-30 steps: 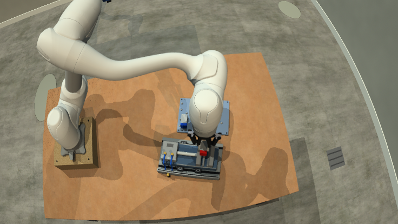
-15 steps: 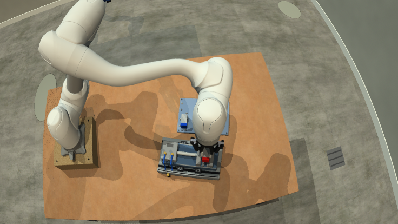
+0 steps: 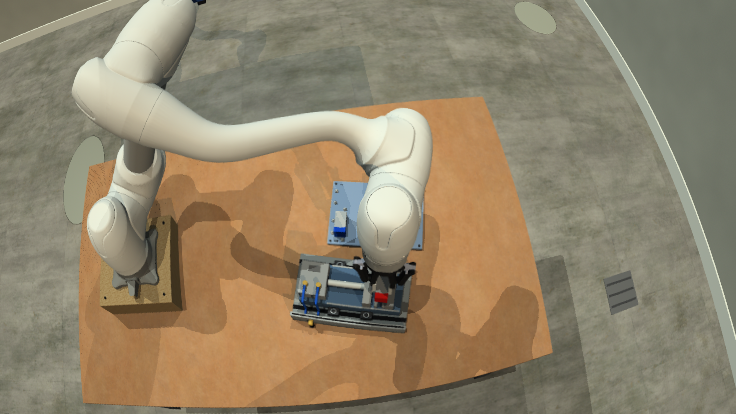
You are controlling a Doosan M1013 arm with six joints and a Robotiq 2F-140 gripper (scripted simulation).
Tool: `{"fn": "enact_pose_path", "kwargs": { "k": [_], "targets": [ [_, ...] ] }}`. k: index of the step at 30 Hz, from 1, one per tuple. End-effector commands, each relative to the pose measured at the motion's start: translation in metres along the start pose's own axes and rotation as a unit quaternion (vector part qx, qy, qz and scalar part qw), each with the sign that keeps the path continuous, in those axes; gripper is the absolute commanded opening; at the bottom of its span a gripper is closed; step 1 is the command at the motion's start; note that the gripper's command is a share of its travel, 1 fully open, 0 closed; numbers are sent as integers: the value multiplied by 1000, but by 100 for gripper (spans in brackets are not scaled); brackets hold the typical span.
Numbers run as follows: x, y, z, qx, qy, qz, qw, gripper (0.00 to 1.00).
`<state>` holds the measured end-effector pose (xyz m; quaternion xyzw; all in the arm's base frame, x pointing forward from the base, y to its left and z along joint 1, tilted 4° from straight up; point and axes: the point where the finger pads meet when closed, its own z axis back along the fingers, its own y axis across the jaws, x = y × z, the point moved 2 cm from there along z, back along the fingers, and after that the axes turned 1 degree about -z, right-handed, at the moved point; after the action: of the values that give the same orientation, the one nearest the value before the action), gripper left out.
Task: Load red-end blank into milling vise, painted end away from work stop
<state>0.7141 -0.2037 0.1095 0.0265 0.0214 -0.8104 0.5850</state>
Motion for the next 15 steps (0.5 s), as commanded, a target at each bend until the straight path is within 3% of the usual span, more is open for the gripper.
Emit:
{"fn": "enact_pose_path", "kwargs": {
  "k": [1, 15],
  "targets": [
    [-1, -1, 0, 0, 0, 0, 1000, 0],
    [-7, -3, 0, 0, 0, 0, 1000, 0]
  ]
}}
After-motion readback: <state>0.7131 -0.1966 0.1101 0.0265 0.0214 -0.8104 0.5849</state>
